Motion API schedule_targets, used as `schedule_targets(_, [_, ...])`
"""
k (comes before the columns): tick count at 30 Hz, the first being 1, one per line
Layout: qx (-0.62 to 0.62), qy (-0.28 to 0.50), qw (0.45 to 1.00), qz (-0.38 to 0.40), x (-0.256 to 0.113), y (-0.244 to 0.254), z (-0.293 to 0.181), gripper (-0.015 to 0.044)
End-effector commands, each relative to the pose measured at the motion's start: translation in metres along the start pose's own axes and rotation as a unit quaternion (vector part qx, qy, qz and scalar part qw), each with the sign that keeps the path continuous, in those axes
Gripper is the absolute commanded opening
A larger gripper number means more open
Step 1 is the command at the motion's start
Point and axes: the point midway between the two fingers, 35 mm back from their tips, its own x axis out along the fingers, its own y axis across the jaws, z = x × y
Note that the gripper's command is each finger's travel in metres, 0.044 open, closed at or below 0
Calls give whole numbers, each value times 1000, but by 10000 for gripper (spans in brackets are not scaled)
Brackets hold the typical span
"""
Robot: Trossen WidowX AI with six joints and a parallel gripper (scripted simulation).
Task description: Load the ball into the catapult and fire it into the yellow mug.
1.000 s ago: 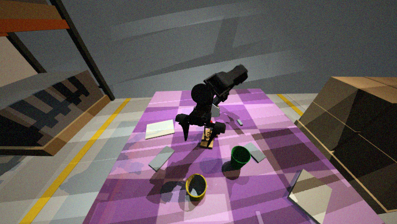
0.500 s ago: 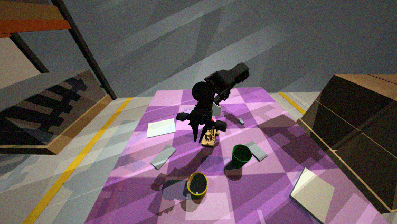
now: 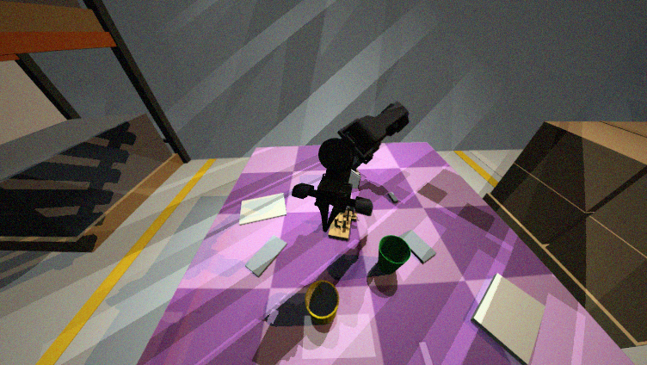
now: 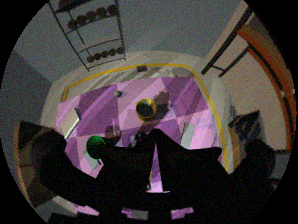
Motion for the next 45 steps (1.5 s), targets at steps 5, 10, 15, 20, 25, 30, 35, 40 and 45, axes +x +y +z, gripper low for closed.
schedule_targets(5, [-100,44,994,-27,2,29,-32,0])
schedule_targets(10, [-165,76,982,-42,2,43,-56,0])
schedule_targets(15, [-218,107,968,-56,1,54,-80,0])
schedule_targets(20, [-248,127,958,-67,0,61,-96,0])
schedule_targets(25, [-295,155,940,-76,-2,68,-118,0])
schedule_targets(30, [-361,189,910,-79,-6,77,-143,0])
schedule_targets(35, [-424,224,874,-79,-11,83,-169,0])
schedule_targets(40, [-485,259,832,-76,-17,87,-194,0])
schedule_targets(45, [-543,294,784,-70,-25,90,-220,0])
